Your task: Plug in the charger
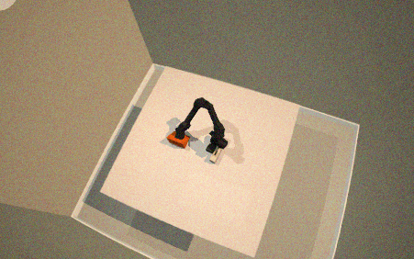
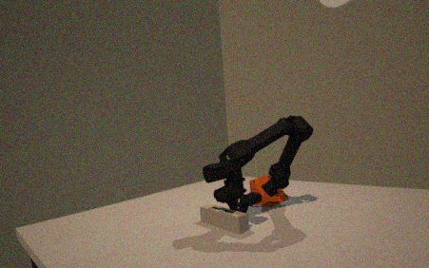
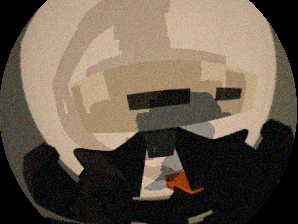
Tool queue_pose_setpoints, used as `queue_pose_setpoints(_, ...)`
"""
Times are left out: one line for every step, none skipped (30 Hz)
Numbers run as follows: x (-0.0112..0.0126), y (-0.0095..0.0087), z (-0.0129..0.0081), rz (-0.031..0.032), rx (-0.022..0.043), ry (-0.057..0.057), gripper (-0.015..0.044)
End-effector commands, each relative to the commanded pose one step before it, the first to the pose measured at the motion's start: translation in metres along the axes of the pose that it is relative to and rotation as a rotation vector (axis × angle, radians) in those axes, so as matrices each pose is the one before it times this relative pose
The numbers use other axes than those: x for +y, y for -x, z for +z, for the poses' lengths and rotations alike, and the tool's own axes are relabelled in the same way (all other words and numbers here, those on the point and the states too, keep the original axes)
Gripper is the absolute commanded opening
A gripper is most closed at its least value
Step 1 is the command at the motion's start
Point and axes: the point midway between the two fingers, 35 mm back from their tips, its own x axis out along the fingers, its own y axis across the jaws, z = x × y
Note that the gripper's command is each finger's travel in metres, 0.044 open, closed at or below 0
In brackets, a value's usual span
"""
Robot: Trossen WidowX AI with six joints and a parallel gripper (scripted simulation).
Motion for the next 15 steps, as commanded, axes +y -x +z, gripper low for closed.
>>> queue_pose_setpoints(-0.00003,0.00006,0.00028,-0.00002,-0.00122,0.001,0.0184)
queue_pose_setpoints(0.0,0.0,0.0,0.0,0.0,0.0,0.021)
queue_pose_setpoints(0.0,0.0,0.0,0.0,0.0,0.0,0.0236)
queue_pose_setpoints(0.0,0.0,0.0,0.0,0.0,0.0,0.0263)
queue_pose_setpoints(0.0,0.0,0.0,0.0,0.0,0.0,0.0289)
queue_pose_setpoints(0.0,0.0,0.0,0.0,0.0,0.0,0.0315)
queue_pose_setpoints(0.0,0.0,0.0,0.0,0.0,0.0,0.0341)
queue_pose_setpoints(0.0,0.0,0.0,0.0,0.0,0.0,0.0368)
queue_pose_setpoints(0.0,0.0,0.0,0.0,0.0,0.0,0.0394)
queue_pose_setpoints(0.0,0.0,-0.00006,0.00003,-0.00005,0.0,0.042)
queue_pose_setpoints(0.0,-0.00001,-0.00012,0.00006,-0.00011,0.0001,0.044)
queue_pose_setpoints(0.0,-0.00001,-0.00018,0.00009,-0.00016,0.0001,0.044)
queue_pose_setpoints(0.0,-0.00002,-0.00024,0.00012,-0.00022,0.0001,0.044)
queue_pose_setpoints(0.0,-0.00002,-0.0003,0.00015,-0.00027,0.0002,0.044)
queue_pose_setpoints(0.0,-0.00003,-0.00034,0.00017,-0.00031,0.0002,0.044)
